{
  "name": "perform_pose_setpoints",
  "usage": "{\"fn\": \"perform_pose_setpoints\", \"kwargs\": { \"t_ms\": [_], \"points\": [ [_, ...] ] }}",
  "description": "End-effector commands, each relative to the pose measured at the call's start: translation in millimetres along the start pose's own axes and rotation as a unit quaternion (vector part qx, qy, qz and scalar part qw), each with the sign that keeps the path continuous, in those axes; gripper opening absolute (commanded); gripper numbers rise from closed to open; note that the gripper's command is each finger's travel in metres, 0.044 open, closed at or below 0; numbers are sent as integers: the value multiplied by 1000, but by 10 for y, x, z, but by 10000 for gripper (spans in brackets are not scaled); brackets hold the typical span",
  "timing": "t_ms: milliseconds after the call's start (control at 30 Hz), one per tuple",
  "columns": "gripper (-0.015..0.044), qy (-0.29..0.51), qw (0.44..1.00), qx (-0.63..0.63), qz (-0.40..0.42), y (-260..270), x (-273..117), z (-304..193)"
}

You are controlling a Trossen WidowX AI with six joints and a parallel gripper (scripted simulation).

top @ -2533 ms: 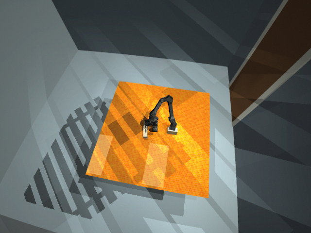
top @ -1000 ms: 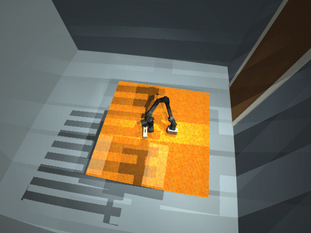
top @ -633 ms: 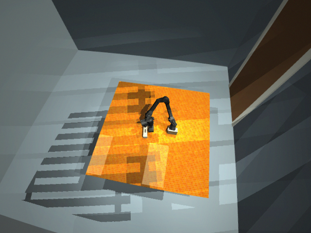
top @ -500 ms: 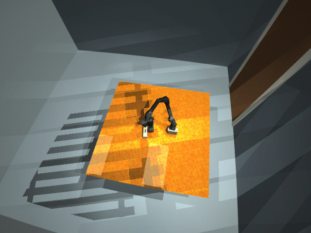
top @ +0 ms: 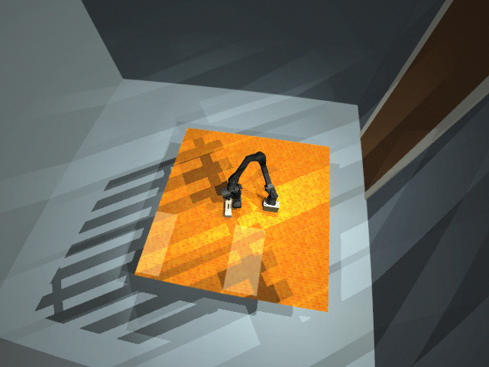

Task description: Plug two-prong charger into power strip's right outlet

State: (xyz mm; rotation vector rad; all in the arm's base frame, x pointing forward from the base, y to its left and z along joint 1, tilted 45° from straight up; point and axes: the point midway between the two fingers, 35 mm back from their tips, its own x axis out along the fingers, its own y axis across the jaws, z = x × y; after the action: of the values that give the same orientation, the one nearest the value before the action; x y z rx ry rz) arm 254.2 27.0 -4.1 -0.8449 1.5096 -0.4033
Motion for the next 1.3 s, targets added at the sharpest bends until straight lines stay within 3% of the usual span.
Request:
{"fn": "perform_pose_setpoints", "kwargs": {
  "t_ms": [0,1267],
  "points": [
    [0,-1,1000,-1,-1,-7,-7,18],
    [0,-1,1000,-1,-1,-7,-10,61]
  ]
}}
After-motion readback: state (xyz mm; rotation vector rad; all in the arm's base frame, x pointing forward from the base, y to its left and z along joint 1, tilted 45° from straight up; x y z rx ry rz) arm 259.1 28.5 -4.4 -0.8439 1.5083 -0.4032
